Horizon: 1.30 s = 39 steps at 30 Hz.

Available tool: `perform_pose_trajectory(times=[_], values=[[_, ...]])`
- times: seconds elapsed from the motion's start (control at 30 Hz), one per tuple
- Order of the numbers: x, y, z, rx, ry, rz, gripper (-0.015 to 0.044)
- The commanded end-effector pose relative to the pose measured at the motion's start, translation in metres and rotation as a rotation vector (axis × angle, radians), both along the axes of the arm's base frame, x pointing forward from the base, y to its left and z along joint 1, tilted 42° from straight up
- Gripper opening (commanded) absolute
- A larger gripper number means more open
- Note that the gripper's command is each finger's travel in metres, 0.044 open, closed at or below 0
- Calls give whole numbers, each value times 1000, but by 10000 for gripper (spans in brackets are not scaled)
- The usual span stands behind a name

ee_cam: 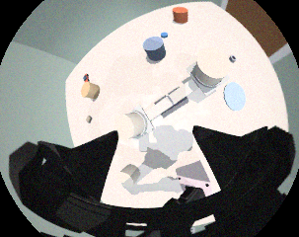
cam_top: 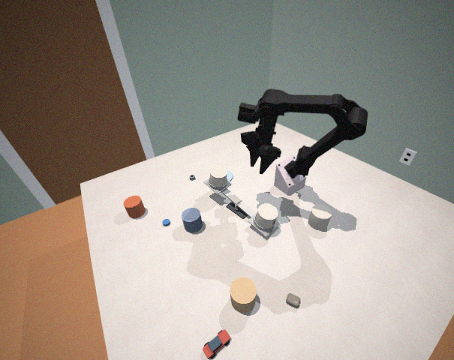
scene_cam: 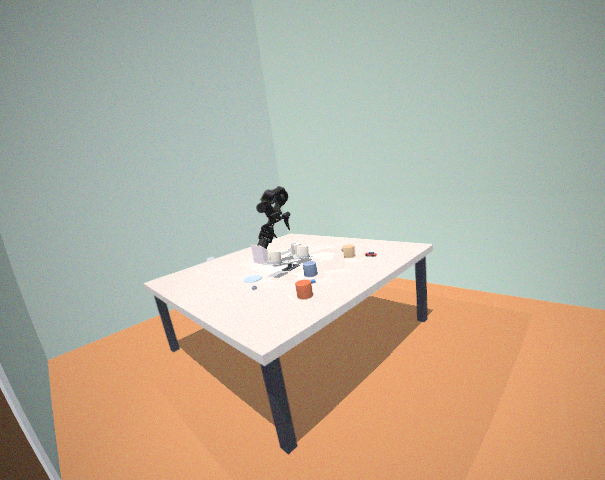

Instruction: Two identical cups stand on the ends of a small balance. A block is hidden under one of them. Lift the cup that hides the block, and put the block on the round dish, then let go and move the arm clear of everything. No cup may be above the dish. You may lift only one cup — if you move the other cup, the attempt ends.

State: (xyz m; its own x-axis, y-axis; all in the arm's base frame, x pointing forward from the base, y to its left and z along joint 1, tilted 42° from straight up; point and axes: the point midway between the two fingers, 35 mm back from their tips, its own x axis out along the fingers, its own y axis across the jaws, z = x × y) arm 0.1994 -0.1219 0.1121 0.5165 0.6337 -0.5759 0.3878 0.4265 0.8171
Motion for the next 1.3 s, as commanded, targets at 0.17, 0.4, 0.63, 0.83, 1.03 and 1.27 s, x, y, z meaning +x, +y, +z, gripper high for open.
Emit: perform_pose_trajectory(times=[0.17,0.4,0.63,0.83,1.03,1.27], values=[[21,24,4,86,241,-50,440],[37,46,8,138,439,-122,440],[50,70,13,189,640,-225,440],[60,92,17,219,804,-329,440],[67,115,22,239,951,-441,440],[69,121,19,241,966,-453,440]])
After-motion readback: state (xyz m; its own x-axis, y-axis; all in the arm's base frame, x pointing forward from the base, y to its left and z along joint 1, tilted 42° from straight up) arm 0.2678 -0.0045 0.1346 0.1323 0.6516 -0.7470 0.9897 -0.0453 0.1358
